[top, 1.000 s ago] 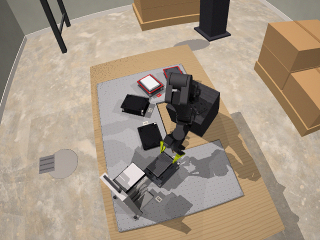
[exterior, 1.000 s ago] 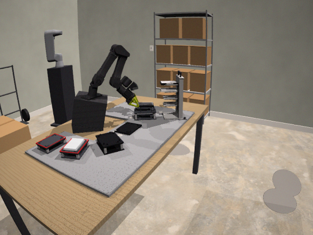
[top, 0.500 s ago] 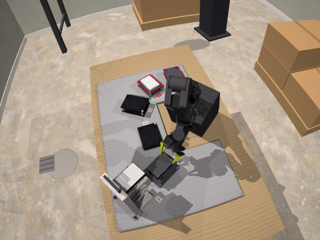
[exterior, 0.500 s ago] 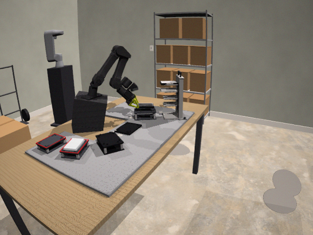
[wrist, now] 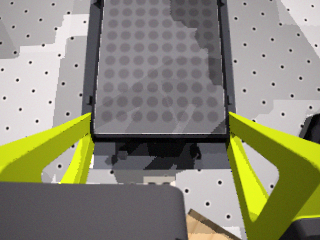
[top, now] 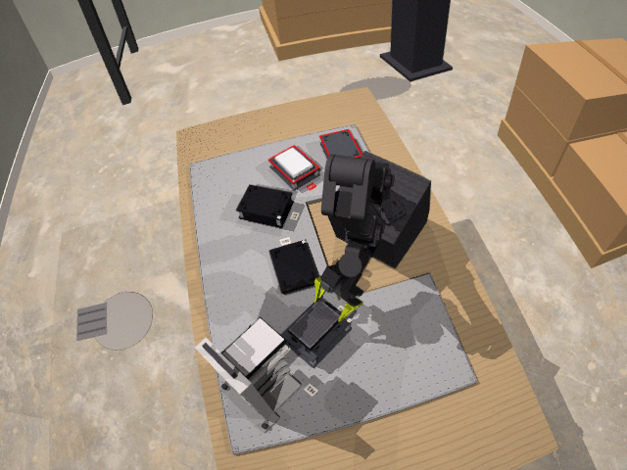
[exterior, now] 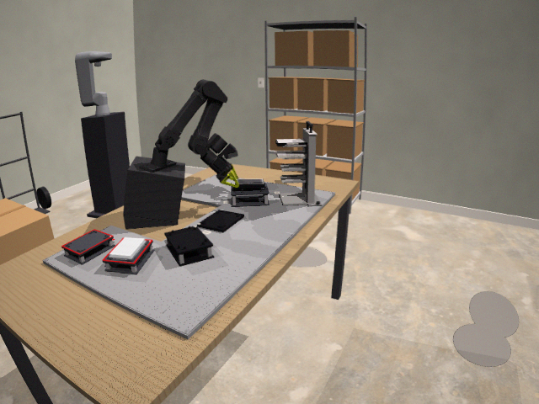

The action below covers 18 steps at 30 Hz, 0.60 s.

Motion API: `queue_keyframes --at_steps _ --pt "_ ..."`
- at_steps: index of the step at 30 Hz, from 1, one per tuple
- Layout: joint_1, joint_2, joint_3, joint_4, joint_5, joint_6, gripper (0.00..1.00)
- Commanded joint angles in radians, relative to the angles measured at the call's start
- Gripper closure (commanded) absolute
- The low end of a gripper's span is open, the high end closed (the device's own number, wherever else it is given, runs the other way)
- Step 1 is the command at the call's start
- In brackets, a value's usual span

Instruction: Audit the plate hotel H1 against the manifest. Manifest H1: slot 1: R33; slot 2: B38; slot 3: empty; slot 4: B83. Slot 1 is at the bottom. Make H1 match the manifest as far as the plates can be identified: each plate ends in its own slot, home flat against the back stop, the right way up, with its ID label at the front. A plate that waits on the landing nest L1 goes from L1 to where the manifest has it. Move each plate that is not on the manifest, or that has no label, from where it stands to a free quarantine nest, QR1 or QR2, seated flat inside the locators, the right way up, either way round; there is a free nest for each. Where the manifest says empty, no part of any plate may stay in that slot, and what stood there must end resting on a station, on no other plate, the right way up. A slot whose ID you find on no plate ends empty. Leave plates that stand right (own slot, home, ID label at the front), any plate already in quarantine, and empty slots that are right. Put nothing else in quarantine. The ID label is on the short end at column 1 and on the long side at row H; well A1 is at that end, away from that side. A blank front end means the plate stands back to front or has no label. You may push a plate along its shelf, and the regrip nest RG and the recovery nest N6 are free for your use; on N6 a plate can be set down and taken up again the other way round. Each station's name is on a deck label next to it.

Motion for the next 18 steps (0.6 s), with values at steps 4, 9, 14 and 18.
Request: queue_keyframes --at_steps 4,9,14,18 --pt "-0.012 0.029 0.03 0.035 0.0 -0.004 0.14" --pt "-0.013 0.04 0.032 0.044 0.0 -0.004 0.14" --pt "-0.013 0.058 0.036 0.058 0.0 -0.005 0.14" --pt "-0.013 0.072 0.038 0.07 -0.001 -0.005 0.14"
